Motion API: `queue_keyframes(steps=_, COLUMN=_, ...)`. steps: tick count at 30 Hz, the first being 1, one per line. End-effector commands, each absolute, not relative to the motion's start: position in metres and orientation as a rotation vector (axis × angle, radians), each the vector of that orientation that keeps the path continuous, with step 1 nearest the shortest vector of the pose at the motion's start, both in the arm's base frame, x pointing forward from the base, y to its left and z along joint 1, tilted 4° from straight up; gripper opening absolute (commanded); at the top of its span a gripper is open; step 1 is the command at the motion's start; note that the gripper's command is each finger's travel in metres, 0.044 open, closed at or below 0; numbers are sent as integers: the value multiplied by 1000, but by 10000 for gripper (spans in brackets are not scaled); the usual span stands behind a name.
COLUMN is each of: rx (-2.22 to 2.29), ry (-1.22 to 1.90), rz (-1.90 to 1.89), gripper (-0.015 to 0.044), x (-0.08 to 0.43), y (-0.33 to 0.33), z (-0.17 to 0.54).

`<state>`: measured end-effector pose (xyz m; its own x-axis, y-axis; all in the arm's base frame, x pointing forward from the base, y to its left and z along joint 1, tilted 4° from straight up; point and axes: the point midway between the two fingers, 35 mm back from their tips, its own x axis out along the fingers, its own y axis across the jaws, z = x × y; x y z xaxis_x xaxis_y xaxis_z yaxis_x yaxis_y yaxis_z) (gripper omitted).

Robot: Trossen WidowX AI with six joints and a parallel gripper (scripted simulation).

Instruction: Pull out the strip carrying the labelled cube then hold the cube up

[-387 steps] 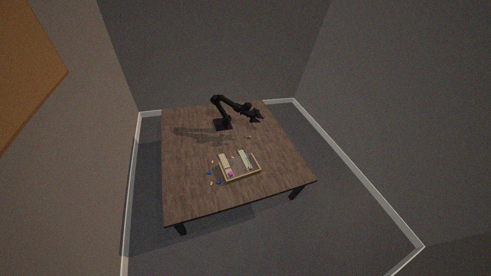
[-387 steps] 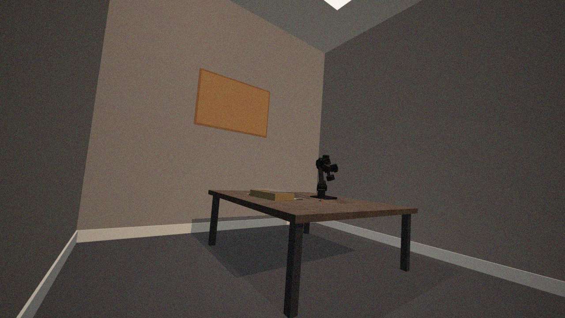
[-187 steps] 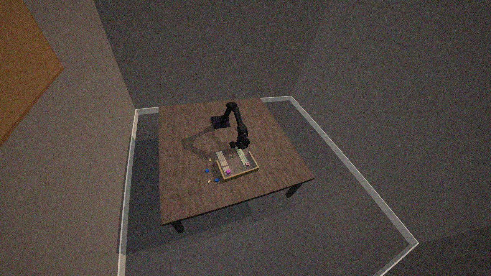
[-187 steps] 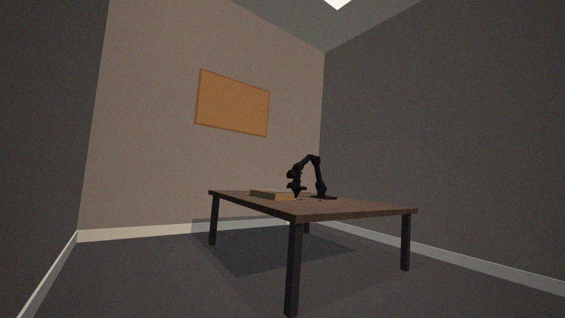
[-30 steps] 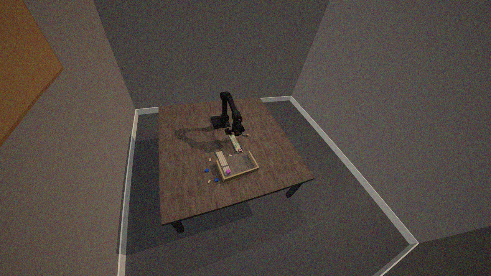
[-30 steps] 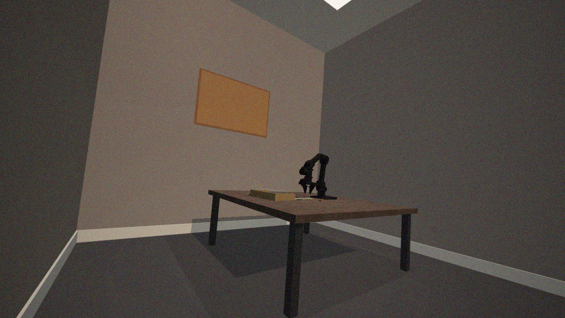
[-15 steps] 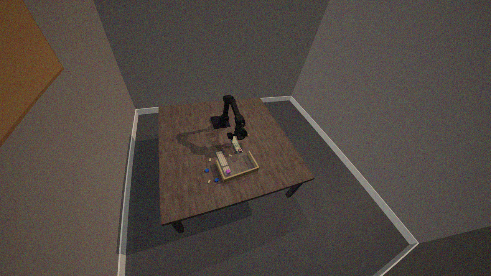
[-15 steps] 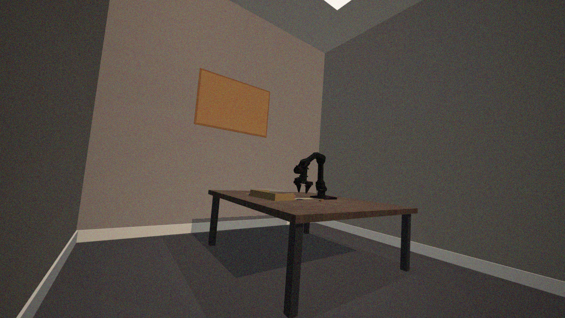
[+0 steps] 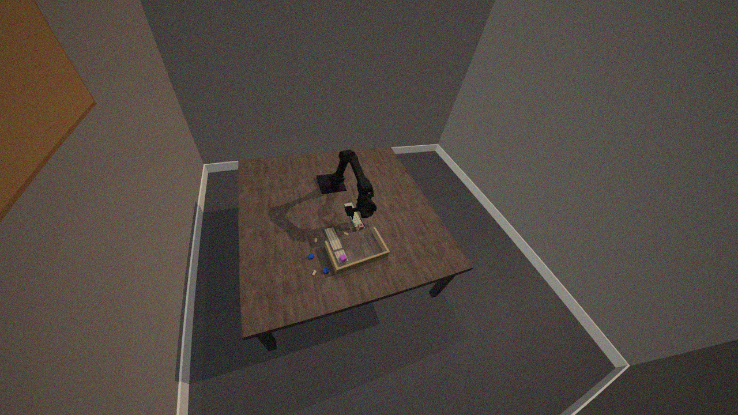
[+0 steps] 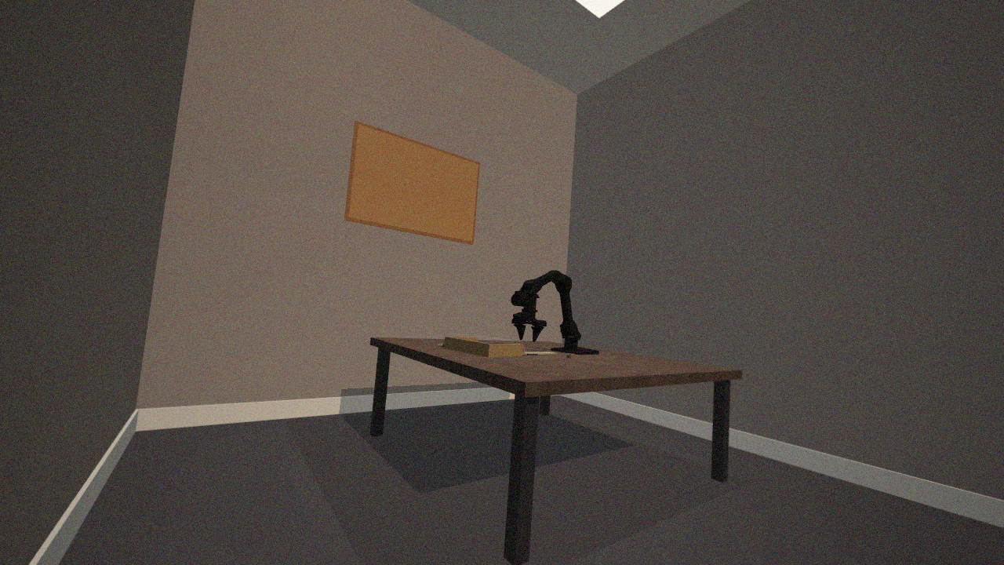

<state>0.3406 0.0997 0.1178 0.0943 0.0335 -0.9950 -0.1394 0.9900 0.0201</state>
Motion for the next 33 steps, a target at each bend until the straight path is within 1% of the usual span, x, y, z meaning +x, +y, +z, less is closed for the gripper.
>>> queue_keyframes(steps=1, rx=-86, ry=1471, rz=134, gripper=440, x=354, y=102, z=121)
queue_keyframes(steps=8, rx=-86, ry=1469, rz=134, gripper=440, x=379, y=106, z=127)
queue_keyframes(steps=15, rx=-86, ry=1469, rz=134, gripper=256, x=380, y=107, z=119)
queue_keyframes(steps=16, rx=-86, ry=1469, rz=134, gripper=250, x=381, y=107, z=117)
queue_keyframes(steps=33, rx=-86, ry=1469, rz=134, gripper=250, x=384, y=108, z=89)
